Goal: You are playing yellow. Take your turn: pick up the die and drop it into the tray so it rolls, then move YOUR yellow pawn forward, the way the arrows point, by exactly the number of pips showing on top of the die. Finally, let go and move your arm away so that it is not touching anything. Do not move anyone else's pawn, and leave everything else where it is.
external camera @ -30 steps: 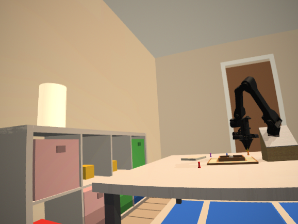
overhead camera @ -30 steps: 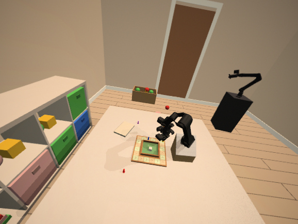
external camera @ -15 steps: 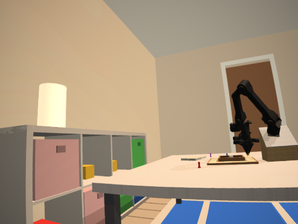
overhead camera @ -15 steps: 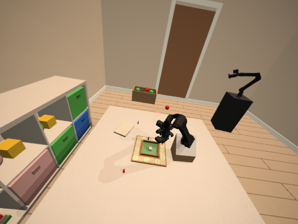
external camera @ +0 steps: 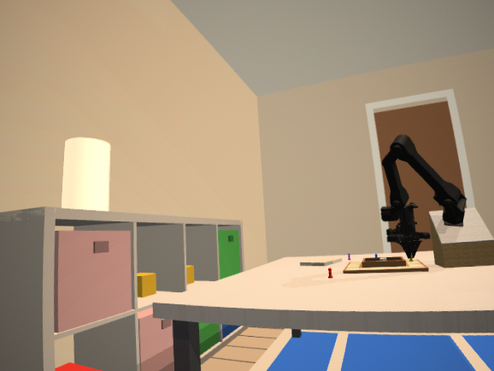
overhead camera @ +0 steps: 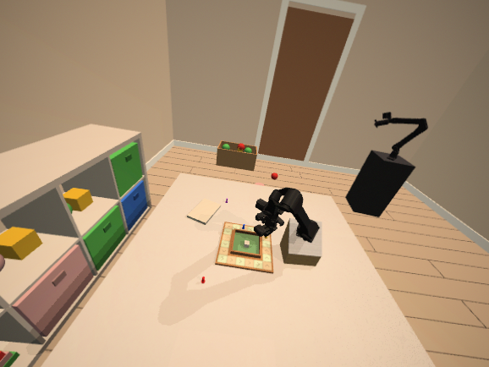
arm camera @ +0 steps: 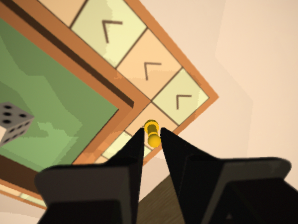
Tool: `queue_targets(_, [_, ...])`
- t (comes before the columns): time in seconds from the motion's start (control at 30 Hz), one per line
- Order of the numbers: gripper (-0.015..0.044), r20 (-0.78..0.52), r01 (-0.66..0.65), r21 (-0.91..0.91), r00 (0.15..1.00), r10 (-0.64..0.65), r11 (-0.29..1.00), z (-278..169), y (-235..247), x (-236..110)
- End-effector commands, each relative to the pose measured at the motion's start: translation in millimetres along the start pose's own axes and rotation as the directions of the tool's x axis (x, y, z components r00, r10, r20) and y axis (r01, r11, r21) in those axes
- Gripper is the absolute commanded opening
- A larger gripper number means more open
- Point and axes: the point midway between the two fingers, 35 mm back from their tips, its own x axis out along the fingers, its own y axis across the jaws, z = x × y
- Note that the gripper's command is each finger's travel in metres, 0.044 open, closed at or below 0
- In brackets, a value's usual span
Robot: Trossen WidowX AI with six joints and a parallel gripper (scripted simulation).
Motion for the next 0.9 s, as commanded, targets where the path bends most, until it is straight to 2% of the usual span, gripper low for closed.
queue_targets(0.0, [0.0184,0.001,0.001,-0.003,1.0,-0.001,1.0,0.4,0.1,-0.6])
queue_targets(0.1, [0.0263,0.001,0.001,-0.003,1.0,-0.001,1.0,0.7,0.2,-2.5])
queue_targets(0.23, [0.0368,-0.003,0.003,0.005,1.0,-0.003,1.0,2.4,0.1,-42.2])
queue_targets(0.33, [0.044,-0.005,0.002,0.006,1.0,-0.002,1.0,1.5,-0.1,-50.9])
queue_targets(0.4, [0.044,-0.005,0.002,0.006,1.0,-0.002,1.0,1.5,-0.1,-50.9])
queue_targets(0.47, [0.044,-0.004,0.003,0.006,1.0,-0.003,1.0,3.0,0.1,-65.9])
queue_targets(0.53, [0.044,-0.004,0.003,-0.057,1.0,-0.003,0.998,0.9,4.1,-71.0])
queue_targets(0.63, [0.044,-0.005,0.001,-0.33,1.0,-0.003,0.944,-11.0,21.0,-92.9])
queue_targets(0.77, [0.044,-0.007,-0.003,-0.672,1.0,-0.002,0.74,-35.3,43.5,-122.5])
queue_targets(0.87, [0.044,-0.008,-0.004,-0.77,1.0,-0.002,0.637,-45.9,50.8,-132.3])
